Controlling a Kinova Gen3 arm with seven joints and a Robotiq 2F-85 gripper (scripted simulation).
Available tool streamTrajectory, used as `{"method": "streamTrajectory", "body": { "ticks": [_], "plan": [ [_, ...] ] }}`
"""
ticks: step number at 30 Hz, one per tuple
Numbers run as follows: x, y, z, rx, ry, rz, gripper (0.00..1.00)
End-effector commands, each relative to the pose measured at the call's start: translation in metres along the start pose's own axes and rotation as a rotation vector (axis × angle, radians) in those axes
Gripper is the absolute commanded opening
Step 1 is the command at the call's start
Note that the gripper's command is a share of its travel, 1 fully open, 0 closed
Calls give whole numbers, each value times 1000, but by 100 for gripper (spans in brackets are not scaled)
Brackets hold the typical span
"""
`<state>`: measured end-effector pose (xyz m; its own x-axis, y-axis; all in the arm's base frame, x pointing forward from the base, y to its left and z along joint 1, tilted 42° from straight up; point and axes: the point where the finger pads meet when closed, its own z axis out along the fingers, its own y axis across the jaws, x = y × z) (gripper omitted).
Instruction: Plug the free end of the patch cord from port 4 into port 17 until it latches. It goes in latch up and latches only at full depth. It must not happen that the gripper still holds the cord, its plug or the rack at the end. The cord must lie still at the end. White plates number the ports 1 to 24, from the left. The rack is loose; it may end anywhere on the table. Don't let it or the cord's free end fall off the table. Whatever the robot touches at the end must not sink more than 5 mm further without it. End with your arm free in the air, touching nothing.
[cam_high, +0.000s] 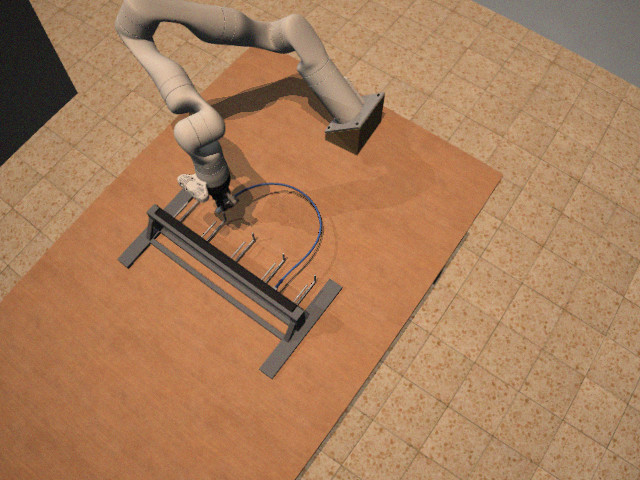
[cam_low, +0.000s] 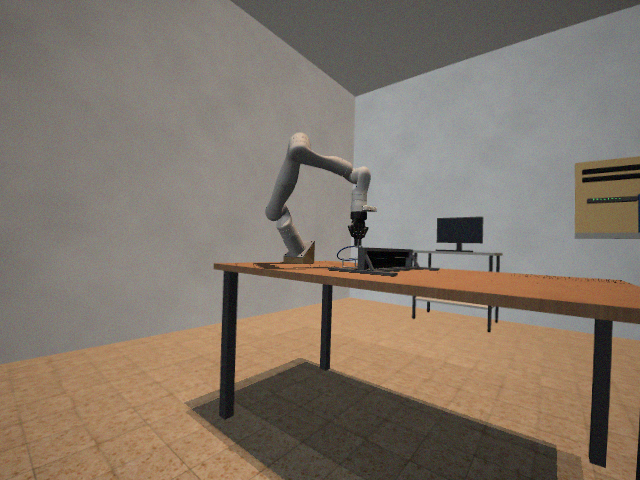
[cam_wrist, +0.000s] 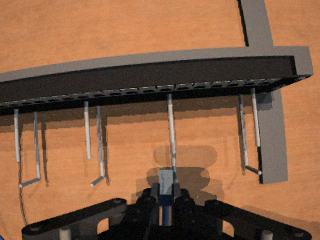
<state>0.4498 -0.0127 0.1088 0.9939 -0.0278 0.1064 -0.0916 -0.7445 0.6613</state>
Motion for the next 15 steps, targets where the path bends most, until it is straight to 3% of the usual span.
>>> {"method": "streamTrajectory", "body": {
  "ticks": [1,15],
  "plan": [
    [1,-2,-1,1,1,-7,0],
    [5,-6,-2,1,1,-39,0]
  ]
}}
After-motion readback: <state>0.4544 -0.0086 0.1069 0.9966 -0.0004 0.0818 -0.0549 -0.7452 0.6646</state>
